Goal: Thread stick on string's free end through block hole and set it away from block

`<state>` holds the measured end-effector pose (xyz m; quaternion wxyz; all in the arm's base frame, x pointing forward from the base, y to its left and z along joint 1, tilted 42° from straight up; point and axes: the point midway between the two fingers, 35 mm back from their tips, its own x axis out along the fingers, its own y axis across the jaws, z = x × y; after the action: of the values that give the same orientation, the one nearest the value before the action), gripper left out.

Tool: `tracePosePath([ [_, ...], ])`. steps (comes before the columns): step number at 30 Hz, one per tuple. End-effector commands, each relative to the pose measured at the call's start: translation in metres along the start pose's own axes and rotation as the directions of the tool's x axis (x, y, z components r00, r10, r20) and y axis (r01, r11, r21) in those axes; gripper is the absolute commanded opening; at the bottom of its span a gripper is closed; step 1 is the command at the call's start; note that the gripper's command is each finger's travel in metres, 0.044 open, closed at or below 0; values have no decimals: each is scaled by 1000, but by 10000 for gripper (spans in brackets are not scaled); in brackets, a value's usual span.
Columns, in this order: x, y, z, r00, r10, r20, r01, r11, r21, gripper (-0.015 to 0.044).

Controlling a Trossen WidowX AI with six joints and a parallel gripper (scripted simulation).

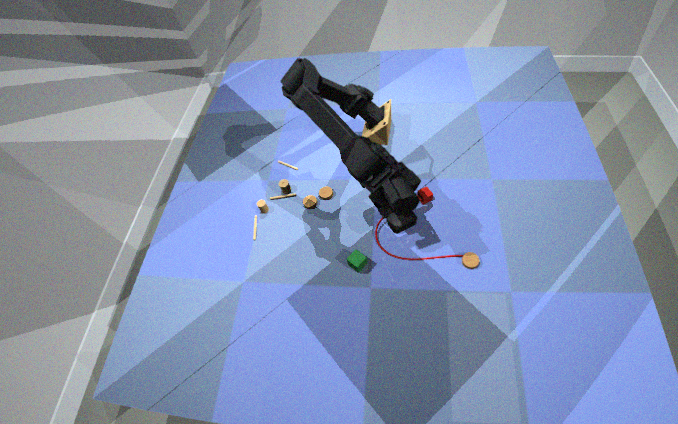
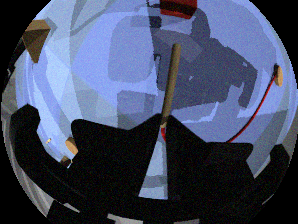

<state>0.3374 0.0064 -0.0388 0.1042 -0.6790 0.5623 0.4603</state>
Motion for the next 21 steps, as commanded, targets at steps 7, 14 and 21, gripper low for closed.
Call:
tracePosePath([
  [7,1,1,15,1000,1,5,-1,1000,4,0],
  [14,1,2,24,1000,2,4,-2,1000,4,0],
  [21,1,3,34,1000,3,3,-3,1000,4,0],
])
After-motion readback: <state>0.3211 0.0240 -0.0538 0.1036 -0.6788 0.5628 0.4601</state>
